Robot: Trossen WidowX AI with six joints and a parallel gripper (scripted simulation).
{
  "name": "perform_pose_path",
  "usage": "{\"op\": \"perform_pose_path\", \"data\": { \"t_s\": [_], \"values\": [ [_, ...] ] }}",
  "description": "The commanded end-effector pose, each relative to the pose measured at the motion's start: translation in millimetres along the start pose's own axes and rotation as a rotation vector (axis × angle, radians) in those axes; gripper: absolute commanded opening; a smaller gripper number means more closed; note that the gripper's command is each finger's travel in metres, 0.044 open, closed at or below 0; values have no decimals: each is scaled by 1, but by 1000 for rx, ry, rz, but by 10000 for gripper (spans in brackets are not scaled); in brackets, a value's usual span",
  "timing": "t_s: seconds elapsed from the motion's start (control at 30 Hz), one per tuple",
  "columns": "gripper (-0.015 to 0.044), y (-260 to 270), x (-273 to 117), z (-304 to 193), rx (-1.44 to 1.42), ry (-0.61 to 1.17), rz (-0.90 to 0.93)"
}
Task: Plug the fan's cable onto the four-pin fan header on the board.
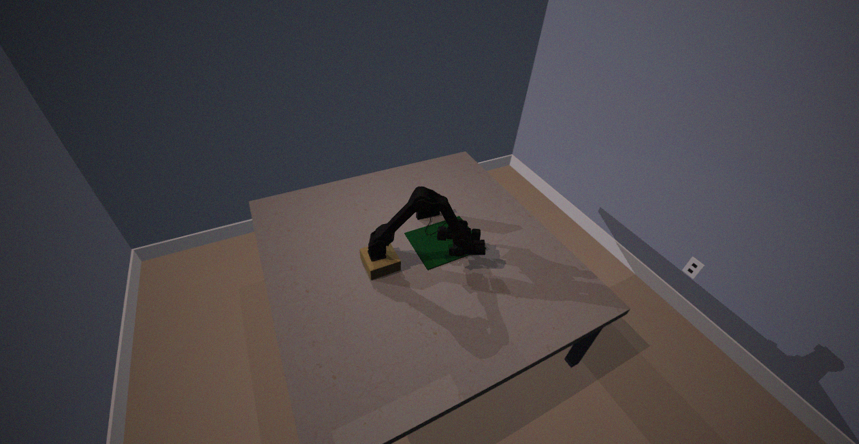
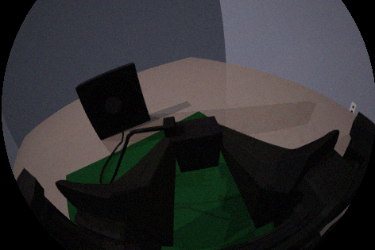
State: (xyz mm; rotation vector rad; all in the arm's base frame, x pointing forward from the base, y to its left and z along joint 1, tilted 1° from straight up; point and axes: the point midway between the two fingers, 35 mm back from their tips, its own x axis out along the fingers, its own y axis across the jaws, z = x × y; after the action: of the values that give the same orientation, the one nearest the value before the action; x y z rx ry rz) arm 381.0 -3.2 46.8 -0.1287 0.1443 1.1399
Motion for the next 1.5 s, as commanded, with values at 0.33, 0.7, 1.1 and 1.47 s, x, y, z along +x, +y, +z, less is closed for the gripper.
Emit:
{"op": "perform_pose_path", "data": {
  "t_s": [0.33, 0.7, 1.1, 1.47],
  "values": [
    [0, 1, 2, -5, 0, 0, 0],
    [0, 1, 3, -10, 0, 0, 0],
    [0, 1, 4, -15, 0, 0, 0],
    [0, 1, 5, -20, 0, 0, 0]
  ]
}}
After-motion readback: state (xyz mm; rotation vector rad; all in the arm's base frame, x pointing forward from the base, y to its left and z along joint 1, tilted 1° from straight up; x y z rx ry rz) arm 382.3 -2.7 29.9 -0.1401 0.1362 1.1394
